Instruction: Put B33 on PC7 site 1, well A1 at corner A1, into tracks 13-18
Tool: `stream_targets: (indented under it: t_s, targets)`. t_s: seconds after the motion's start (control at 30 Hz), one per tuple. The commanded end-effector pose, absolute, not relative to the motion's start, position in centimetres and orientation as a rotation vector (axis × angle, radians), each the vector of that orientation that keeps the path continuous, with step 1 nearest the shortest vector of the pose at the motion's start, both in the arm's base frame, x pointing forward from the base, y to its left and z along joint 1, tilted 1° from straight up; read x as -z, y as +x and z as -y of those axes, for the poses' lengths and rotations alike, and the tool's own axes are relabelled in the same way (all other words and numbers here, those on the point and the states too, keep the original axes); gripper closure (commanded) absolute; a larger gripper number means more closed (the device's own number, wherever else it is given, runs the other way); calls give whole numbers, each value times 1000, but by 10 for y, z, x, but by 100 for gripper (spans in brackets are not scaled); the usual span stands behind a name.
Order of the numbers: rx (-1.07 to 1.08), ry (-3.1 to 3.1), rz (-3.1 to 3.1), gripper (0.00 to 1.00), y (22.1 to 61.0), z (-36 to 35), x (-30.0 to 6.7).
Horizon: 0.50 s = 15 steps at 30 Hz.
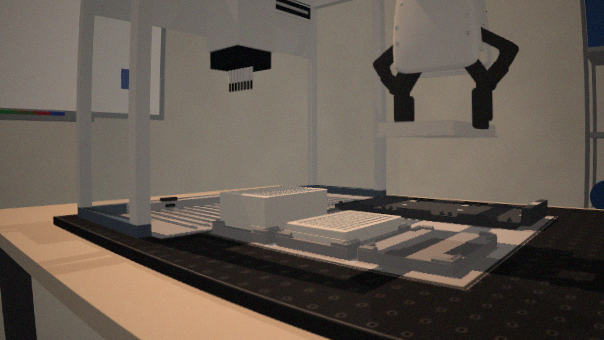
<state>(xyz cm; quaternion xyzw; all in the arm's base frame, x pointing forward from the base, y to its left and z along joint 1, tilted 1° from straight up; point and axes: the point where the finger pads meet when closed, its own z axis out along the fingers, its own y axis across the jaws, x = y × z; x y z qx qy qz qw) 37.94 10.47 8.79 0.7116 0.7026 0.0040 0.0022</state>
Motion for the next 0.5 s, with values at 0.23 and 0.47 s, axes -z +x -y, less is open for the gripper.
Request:
stream_targets:
  t_s: [0.23,0.47]
  targets:
    - [-18,2233,-2198,100,384,-59,-89]
    - [-17,2232,-2197,100,386,-24,-89]
